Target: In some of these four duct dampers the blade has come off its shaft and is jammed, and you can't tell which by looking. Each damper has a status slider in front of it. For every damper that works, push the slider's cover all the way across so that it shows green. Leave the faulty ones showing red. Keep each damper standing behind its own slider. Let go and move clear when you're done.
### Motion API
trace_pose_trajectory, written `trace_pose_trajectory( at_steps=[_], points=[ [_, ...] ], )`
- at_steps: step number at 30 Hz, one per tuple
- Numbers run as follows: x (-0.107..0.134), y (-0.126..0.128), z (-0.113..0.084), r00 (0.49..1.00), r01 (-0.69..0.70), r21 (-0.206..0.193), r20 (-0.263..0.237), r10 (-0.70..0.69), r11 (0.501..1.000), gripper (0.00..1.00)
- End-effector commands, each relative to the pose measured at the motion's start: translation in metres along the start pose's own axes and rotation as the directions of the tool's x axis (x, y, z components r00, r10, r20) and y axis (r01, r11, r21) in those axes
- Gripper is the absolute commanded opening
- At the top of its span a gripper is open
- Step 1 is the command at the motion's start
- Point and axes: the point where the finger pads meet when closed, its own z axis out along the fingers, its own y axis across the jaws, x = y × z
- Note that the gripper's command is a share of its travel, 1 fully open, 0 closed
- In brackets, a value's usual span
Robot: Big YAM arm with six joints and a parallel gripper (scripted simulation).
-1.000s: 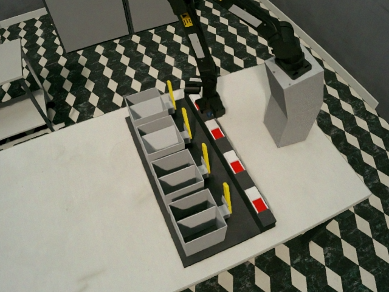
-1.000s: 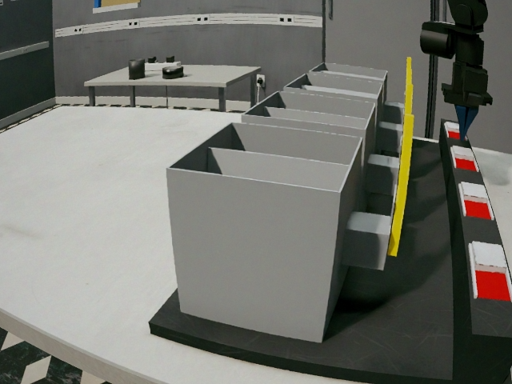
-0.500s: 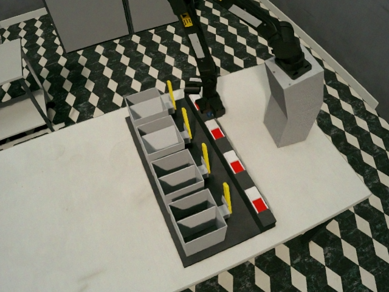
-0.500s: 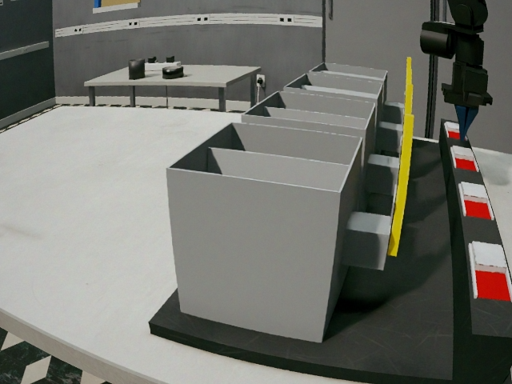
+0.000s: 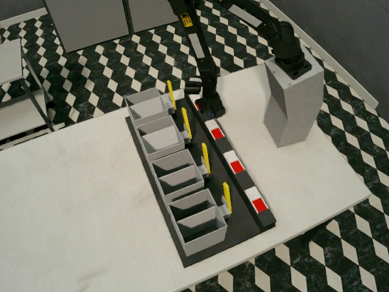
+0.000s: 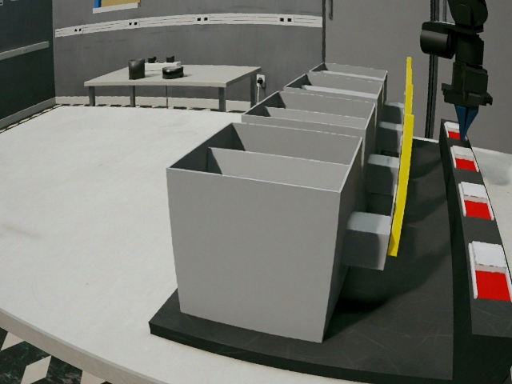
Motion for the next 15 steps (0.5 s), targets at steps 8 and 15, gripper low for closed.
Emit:
trace_pose_trajectory(
  at_steps=[8, 15],
  points=[
    [-0.004, 0.004, 0.008, 1.000, -0.002, -0.006, 0.002, 0.002, 1.000, 0.00],
    [-0.004, 0.003, 0.011, 1.000, 0.000, -0.004, 0.001, 0.001, 1.000, 0.00]
  ],
)
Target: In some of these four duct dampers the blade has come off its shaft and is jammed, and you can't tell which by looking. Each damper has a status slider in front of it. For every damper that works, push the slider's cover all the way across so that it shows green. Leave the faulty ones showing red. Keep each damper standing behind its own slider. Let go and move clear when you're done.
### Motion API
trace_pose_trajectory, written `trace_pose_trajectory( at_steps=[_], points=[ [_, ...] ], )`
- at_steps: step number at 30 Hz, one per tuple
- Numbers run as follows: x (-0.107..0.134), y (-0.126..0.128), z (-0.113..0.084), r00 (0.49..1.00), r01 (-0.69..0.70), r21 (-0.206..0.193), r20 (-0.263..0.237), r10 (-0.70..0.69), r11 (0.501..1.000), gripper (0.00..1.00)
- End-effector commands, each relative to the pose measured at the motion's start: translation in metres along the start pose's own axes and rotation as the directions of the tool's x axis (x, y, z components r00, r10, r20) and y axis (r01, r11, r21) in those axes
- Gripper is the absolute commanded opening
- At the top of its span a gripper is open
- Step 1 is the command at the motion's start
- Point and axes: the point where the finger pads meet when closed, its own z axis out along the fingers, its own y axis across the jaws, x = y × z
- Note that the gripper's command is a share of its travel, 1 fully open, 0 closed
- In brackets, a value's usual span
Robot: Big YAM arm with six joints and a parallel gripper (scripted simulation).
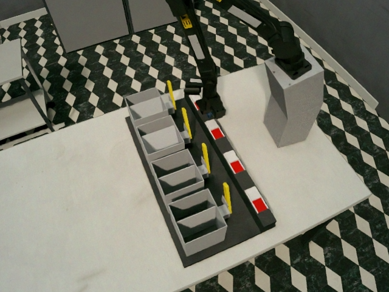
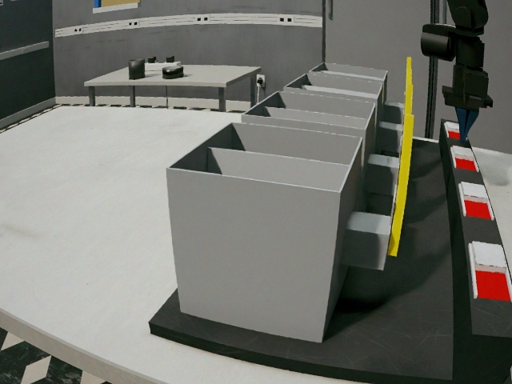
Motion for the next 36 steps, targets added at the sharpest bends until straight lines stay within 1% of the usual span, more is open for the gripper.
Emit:
trace_pose_trajectory(
  at_steps=[1, 10, 14, 36],
  points=[
    [-0.0032, 0.0013, 0.0075, 1.000, 0.000, -0.002, -0.001, 0.000, 1.000, 0.00],
    [-0.0032, 0.0025, 0.0120, 1.000, -0.001, -0.004, 0.000, 0.001, 1.000, 0.00],
    [-0.0043, 0.0058, 0.0117, 1.000, -0.002, -0.011, 0.003, 0.002, 1.000, 0.00],
    [-0.0049, 0.0052, 0.0119, 1.000, -0.001, -0.010, 0.003, 0.001, 1.000, 0.00]
  ],
)
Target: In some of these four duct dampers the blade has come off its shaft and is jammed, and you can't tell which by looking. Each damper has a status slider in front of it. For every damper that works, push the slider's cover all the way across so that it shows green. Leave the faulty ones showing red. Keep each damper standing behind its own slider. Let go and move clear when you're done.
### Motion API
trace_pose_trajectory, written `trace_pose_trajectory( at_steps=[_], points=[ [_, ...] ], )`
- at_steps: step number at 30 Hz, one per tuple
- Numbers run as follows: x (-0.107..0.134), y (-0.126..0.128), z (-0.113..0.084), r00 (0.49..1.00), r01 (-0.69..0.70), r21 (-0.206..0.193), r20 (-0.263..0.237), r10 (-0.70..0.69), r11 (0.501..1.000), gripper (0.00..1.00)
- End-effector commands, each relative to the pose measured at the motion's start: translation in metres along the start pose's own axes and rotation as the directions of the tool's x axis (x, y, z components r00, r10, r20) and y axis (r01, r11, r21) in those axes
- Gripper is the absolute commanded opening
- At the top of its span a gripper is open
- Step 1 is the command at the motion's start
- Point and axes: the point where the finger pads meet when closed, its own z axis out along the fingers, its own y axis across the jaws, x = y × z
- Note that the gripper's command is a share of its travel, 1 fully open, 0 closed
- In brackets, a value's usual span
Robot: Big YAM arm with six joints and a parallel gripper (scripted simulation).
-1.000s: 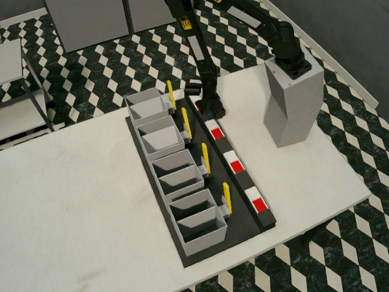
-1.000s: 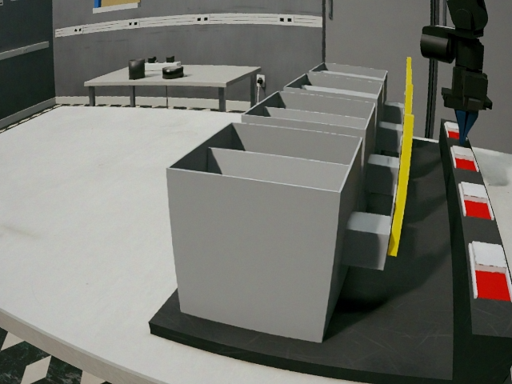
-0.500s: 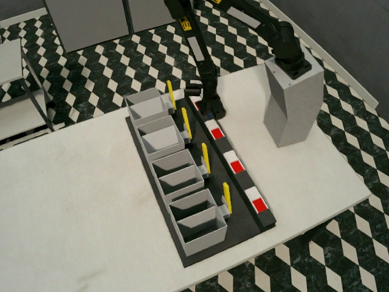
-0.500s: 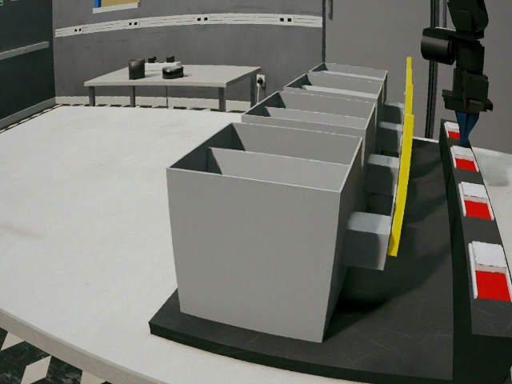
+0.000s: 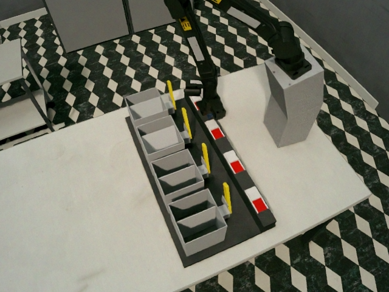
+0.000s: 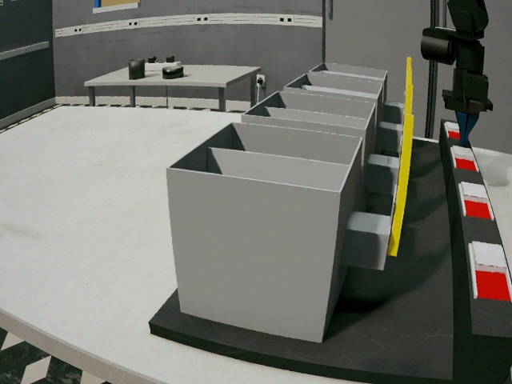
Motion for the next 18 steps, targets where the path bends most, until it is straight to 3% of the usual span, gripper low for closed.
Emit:
trace_pose_trajectory(
  at_steps=[1, 18],
  points=[
    [-0.0044, 0.0042, 0.0048, 1.000, -0.001, -0.007, 0.002, 0.001, 1.000, 0.00],
    [-0.0088, 0.0083, 0.0039, 1.000, -0.002, -0.014, 0.005, 0.002, 1.000, 0.00]
  ],
)
